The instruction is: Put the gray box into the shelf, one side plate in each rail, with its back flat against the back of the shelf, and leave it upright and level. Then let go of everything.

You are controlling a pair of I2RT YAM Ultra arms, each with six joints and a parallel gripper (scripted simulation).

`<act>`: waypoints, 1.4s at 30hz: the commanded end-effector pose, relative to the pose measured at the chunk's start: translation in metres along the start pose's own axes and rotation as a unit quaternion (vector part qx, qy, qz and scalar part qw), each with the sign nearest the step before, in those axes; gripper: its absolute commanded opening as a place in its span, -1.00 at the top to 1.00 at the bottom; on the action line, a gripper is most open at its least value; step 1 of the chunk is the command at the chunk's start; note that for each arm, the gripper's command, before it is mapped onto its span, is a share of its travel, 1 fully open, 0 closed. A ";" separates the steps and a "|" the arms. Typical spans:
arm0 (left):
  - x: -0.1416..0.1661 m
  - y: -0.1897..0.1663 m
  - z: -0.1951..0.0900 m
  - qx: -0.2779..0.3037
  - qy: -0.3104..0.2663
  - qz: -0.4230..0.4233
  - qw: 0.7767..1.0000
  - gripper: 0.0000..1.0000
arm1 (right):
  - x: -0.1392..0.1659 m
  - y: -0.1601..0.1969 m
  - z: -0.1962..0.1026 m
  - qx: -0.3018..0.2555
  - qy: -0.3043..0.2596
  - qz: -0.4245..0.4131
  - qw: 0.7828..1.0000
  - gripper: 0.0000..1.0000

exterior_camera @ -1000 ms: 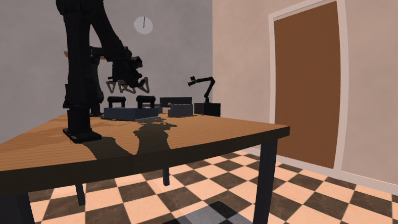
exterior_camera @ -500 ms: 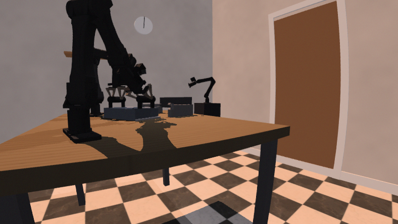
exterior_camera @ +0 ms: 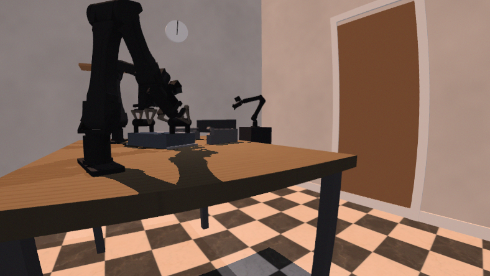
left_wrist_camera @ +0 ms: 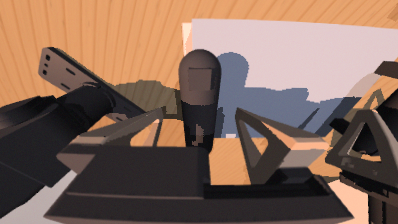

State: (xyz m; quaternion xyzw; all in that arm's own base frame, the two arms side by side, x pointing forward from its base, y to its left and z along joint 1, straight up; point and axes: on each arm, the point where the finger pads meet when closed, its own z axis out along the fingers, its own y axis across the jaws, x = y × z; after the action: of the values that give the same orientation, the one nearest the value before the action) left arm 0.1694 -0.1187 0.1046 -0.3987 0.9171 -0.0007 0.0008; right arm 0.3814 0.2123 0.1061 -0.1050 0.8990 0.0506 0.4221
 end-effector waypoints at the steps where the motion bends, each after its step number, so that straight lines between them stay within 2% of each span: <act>1: -0.005 -0.014 -0.009 0.017 -0.010 -0.004 1.000 0.68 | -0.035 0.008 -0.014 -0.012 -0.045 0.010 0.999 -1.00; 3: -0.005 -0.014 -0.009 0.017 -0.010 -0.004 1.000 0.68 | -0.035 0.008 -0.014 -0.012 -0.045 0.010 0.999 -1.00; 4: -0.004 -0.009 -0.008 0.016 -0.010 -0.002 1.000 0.68 | -0.026 0.003 -0.007 -0.005 -0.033 0.009 0.999 -1.00; 5: -0.005 -0.011 -0.009 0.011 -0.010 0.000 1.000 0.68 | -0.037 0.003 -0.013 -0.007 -0.046 0.014 0.999 -1.00; 7: -0.005 -0.015 -0.015 0.034 -0.013 0.000 0.999 0.68 | -0.037 0.003 -0.013 -0.007 -0.046 0.014 0.999 -1.00; 16: -0.005 -0.015 -0.015 0.034 -0.013 0.000 0.999 0.68 | -0.037 0.003 -0.013 -0.007 -0.046 0.014 0.999 -1.00; 17: -0.005 -0.015 -0.015 0.034 -0.013 0.000 0.999 0.68 | -0.037 0.003 -0.013 -0.007 -0.046 0.014 0.999 0.68; 20: -0.005 -0.015 -0.015 0.034 -0.013 0.000 0.999 0.68 | -0.037 0.003 -0.013 -0.007 -0.046 0.014 0.999 0.68; 21: -0.005 -0.015 -0.015 0.034 -0.013 0.000 0.999 0.68 | -0.026 0.003 -0.007 -0.005 -0.033 0.009 0.999 0.68; 22: -0.005 -0.015 -0.015 0.035 -0.013 0.000 0.999 0.68 | -0.037 0.004 -0.013 -0.010 -0.046 0.016 0.999 0.68; 37: -0.005 -0.015 -0.015 0.035 -0.013 0.000 0.999 0.68 | -0.034 0.004 -0.010 -0.010 -0.041 0.015 0.999 0.68; 38: -0.004 -0.007 -0.008 0.016 -0.010 0.000 1.000 0.68 | -0.025 0.004 -0.006 -0.008 -0.031 0.010 0.999 0.68; 39: -0.005 -0.009 -0.015 0.023 -0.011 0.000 1.000 0.68 | -0.037 0.004 -0.013 -0.011 -0.044 0.016 0.999 0.68; 42: -0.004 -0.008 -0.018 0.024 -0.011 -0.001 1.000 0.68 | -0.034 0.003 -0.015 -0.009 -0.036 0.013 0.999 0.68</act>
State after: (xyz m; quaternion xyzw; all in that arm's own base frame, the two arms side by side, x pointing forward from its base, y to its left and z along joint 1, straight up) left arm 0.1697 -0.1188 0.1047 -0.3992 0.9169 -0.0001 0.0009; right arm 0.3812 0.2123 0.1061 -0.1056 0.8990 0.0496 0.4222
